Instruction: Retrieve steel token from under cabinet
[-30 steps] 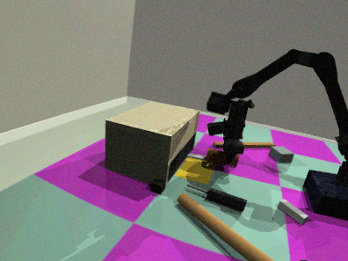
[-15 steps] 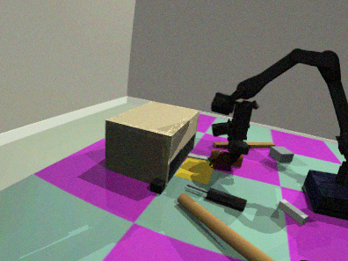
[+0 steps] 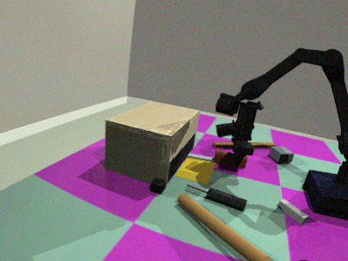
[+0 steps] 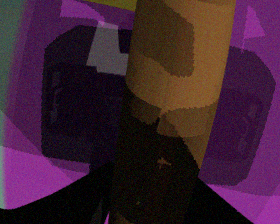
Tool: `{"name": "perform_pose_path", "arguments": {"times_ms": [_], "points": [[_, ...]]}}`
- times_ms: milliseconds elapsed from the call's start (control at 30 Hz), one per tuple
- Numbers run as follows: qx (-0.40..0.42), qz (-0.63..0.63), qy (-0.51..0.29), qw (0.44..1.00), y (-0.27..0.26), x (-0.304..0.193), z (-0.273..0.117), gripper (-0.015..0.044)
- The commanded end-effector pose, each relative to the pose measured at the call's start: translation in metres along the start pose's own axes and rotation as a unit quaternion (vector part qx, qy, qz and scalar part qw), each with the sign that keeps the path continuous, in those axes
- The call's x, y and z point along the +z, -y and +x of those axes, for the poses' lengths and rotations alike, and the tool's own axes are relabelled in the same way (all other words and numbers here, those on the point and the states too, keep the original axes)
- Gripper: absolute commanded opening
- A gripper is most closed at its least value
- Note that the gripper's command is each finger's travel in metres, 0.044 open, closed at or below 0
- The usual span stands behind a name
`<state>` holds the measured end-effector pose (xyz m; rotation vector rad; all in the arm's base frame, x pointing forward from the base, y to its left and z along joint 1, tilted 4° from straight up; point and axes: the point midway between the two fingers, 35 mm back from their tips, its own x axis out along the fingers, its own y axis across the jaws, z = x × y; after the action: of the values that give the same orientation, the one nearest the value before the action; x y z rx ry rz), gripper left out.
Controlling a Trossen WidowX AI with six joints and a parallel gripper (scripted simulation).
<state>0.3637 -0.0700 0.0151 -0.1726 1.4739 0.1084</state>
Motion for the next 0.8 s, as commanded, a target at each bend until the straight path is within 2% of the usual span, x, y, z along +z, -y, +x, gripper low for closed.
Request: {"name": "perform_pose_path", "arguments": {"times_ms": [0, 767], "points": [[0.001, -0.003, 0.000, 1.000, 0.000, -0.006, 0.001, 0.0000], [0.001, -0.003, -0.001, 1.000, 0.001, -0.031, 0.001, 0.0000]]}}
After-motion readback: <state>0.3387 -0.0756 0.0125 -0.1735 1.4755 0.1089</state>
